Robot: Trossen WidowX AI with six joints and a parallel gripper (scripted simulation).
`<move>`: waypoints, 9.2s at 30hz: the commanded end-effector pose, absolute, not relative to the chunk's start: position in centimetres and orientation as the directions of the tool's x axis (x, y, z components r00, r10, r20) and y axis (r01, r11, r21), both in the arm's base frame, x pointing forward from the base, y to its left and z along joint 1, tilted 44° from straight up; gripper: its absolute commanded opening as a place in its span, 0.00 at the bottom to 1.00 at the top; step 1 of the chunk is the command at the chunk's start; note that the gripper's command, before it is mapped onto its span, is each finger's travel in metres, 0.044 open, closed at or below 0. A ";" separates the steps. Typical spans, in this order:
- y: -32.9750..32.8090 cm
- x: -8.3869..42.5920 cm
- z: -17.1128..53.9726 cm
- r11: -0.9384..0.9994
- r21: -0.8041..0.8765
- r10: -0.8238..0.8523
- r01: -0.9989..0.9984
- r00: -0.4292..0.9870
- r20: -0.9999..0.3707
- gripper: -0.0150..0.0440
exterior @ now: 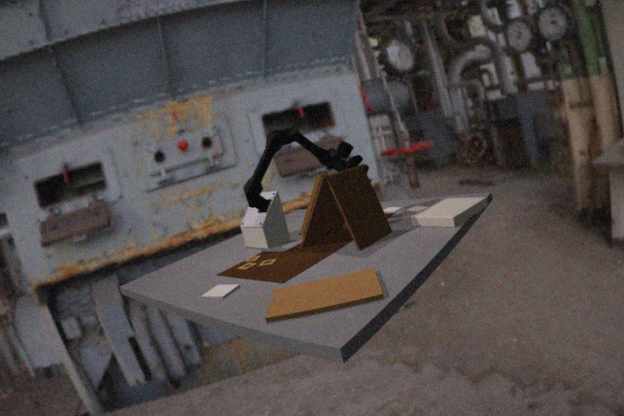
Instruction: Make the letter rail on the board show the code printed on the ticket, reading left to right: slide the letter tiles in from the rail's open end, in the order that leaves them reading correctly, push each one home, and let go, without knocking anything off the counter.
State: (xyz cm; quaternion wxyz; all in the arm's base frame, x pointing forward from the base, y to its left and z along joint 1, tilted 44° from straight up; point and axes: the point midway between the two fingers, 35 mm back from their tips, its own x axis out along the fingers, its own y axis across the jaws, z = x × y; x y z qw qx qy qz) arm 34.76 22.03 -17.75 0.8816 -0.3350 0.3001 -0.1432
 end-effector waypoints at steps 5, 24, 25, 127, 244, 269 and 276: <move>21.9 34.8 -17.6 0.733 -0.679 -0.452 0.045 0.779 -0.435 0.25; 21.4 34.8 -16.7 0.732 -0.679 -0.452 0.045 0.779 -0.435 0.25; 21.4 34.8 -16.7 0.732 -0.679 -0.452 0.045 0.779 -0.435 0.25; 17.5 34.6 -13.3 0.730 -0.682 -0.454 0.045 0.778 -0.434 0.25; 13.1 34.2 -9.8 0.727 -0.686 -0.456 0.044 0.778 -0.433 0.25; 12.3 34.1 -9.3 0.723 -0.689 -0.462 0.045 0.774 -0.434 0.30; 12.3 34.1 -9.3 0.723 -0.689 -0.462 0.045 0.774 -0.434 0.61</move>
